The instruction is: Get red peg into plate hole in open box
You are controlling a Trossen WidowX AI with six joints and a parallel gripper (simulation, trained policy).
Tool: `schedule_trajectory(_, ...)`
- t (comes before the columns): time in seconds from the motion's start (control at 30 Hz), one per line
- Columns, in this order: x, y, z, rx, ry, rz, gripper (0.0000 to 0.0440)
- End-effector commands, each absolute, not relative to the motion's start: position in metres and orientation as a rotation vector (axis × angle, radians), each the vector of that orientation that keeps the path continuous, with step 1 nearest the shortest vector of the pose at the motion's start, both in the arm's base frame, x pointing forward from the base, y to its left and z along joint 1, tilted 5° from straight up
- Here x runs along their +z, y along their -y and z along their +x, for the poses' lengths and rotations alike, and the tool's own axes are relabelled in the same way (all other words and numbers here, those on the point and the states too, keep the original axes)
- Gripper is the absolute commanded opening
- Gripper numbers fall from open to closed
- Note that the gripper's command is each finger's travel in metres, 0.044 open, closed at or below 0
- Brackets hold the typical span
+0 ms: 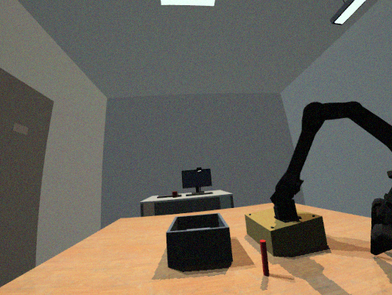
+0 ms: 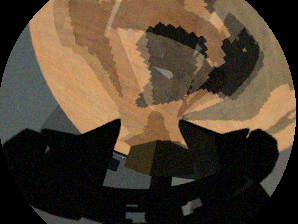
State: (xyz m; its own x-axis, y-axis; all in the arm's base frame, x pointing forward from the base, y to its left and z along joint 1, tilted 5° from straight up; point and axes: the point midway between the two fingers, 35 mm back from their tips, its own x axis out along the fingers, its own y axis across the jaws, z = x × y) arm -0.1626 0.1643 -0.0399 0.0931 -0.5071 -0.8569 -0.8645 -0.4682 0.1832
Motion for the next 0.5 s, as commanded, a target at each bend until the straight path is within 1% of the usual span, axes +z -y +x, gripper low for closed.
schedule_trajectory(0.0,-0.039,-0.172,-0.165,1.352,-1.336,-1.974,0.0416)
schedule_trajectory(0.07,-0.036,-0.188,-0.168,1.39,-1.316,-1.898,0.044)
schedule_trajectory(0.47,0.007,-0.282,-0.18,1.49,-1.229,-1.418,0.044)
